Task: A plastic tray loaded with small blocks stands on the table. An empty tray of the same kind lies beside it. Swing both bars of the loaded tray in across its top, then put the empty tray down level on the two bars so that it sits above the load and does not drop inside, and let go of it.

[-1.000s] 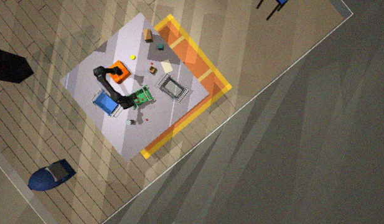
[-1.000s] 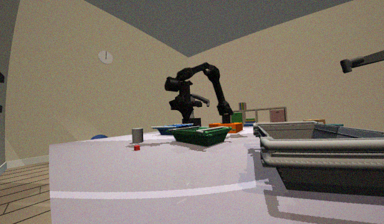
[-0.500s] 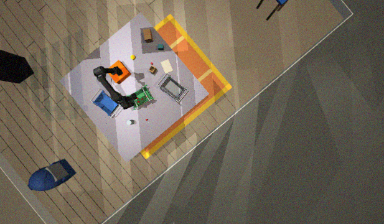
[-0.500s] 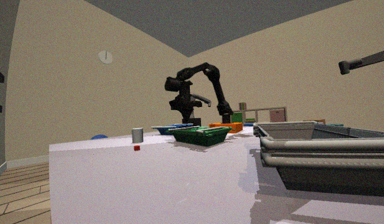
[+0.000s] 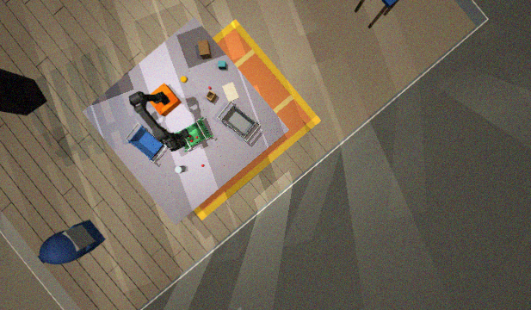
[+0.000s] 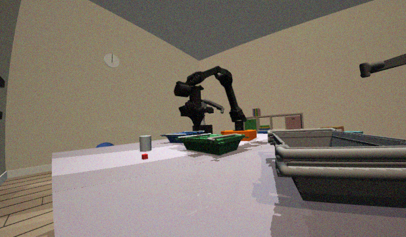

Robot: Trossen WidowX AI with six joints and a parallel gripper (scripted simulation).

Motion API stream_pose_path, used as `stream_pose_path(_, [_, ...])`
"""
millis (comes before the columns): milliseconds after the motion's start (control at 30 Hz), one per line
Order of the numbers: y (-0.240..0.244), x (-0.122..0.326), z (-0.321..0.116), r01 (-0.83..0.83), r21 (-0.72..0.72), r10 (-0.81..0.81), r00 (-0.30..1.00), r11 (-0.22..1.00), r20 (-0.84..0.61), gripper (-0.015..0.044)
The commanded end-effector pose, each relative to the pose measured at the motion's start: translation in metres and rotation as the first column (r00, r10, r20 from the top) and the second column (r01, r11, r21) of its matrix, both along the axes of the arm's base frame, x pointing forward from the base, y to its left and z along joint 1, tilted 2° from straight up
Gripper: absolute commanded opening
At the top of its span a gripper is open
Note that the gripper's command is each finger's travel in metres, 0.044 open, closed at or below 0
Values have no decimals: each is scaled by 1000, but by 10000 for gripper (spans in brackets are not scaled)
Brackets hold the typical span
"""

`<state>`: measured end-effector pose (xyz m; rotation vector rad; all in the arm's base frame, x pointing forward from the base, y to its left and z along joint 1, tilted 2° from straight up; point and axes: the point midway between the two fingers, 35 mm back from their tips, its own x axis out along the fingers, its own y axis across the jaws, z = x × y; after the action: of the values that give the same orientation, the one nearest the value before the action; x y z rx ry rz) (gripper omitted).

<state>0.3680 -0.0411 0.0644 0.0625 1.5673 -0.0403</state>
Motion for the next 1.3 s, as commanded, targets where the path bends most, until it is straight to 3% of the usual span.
stream_pose_path(0, [0,0,0,0,0,0,1000,1000,0,0])
stream_pose_path(433, [0,0,0,0,0,0,1000,1000,0,0])
stream_pose_path(733, [0,3,13,0,-1,0,1000,1000,7,236])
stream_pose_path(1000, [-1,4,113,2,-6,-2,999,1000,54,440])
stream_pose_path(1133, [-1,-4,147,3,-8,-2,998,1000,70,440])
stream_pose_path(1167, [-4,3,114,-1,-7,1,999,1000,52,440])
stream_pose_path(1267, [-46,-8,100,-52,-18,53,998,998,45,440])
